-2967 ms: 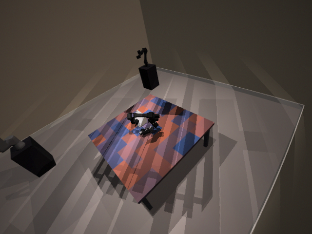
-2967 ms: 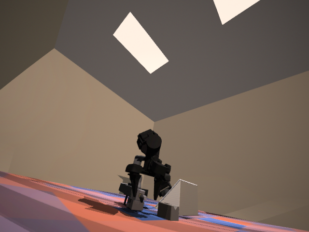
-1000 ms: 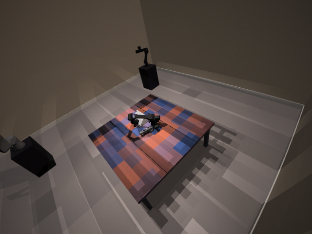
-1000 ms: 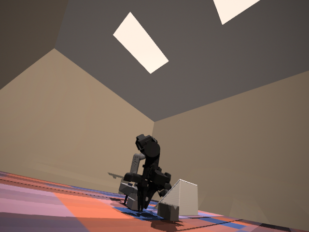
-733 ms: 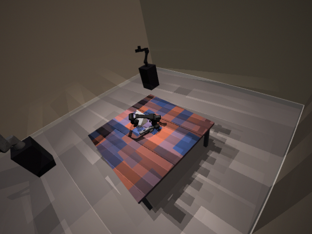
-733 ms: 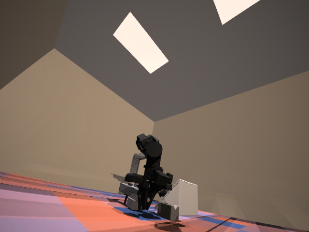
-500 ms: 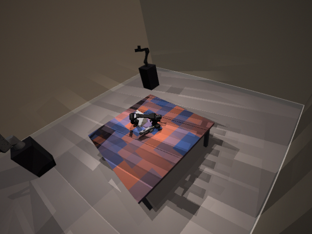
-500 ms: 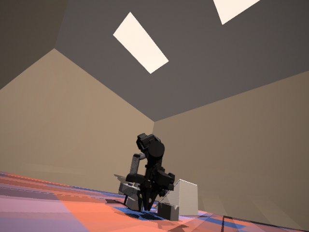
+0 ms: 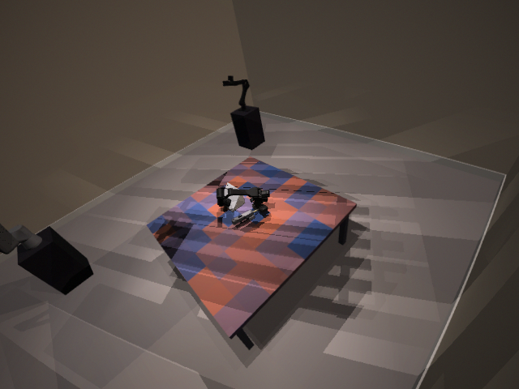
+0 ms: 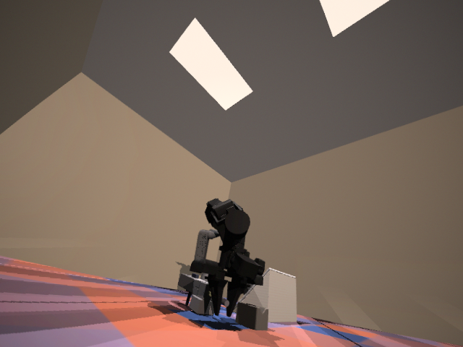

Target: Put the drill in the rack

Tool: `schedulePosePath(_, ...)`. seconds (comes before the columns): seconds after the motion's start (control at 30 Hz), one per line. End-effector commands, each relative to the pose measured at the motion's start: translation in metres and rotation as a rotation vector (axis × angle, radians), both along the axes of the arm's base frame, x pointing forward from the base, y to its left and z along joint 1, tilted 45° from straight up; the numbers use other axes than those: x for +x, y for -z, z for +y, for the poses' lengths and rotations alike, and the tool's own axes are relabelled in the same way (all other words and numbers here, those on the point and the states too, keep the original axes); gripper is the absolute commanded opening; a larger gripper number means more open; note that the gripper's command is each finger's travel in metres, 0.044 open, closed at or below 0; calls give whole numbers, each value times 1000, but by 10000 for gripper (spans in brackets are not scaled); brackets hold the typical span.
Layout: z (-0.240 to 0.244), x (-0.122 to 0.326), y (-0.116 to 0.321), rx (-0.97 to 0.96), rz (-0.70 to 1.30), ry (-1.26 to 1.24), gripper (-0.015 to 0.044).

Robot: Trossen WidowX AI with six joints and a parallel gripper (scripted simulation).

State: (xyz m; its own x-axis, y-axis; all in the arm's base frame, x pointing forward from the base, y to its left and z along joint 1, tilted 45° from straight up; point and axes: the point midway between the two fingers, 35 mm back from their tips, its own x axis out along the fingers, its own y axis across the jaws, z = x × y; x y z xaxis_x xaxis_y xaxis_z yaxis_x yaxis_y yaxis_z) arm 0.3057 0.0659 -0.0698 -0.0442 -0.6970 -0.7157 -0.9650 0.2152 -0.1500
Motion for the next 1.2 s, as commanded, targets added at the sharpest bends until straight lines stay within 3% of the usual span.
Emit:
schedulePosePath(0.0, -1, 0, 0, -1, 2, -1, 263)
schedulePosePath(0.23, -4, -1, -2, 3, -3, 0, 440)
schedulePosePath(1.17, -12, -3, -6, 3, -2, 0, 440)
